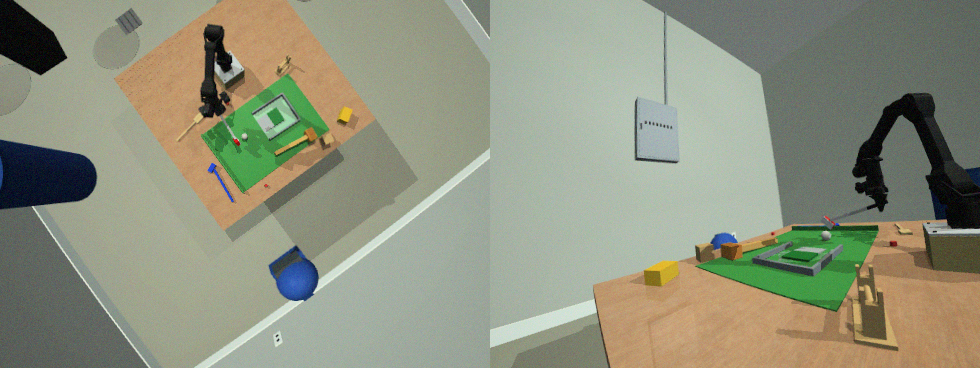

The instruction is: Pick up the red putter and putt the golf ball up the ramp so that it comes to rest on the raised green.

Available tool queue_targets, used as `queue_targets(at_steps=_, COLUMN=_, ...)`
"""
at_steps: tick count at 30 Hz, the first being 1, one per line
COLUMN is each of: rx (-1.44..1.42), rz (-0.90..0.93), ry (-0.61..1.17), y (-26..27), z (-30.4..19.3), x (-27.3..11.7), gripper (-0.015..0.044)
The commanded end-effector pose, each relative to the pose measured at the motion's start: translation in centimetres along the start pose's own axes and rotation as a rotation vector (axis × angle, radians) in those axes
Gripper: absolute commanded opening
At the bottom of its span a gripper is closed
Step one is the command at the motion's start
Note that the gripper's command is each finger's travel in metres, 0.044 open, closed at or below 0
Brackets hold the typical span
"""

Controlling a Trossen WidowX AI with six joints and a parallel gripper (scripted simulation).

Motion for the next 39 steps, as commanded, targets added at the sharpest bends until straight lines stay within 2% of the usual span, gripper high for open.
queue_targets(at_steps=1, rx=0.004, rz=-0.007, ry=-0.009, y=0.0, z=0.0, x=0.8, gripper=0.0)
queue_targets(at_steps=23, rx=0.004, rz=-0.007, ry=-0.009, y=-0.1, z=0.0, x=3.8, gripper=0.0)
queue_targets(at_steps=39, rx=0.003, rz=-0.006, ry=-0.005, y=-1.6, z=0.3, x=3.7, gripper=0.0)
Point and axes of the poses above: the point midway between the two fingers, 35 mm back from their tips, its own x axis out along the fingers, its own y axis across the jaws, z = x × y, the point moved 10 cm from there along -x, back along the fingers, and after that the axes turned 10 degrees about x, right-handed, at the moved point
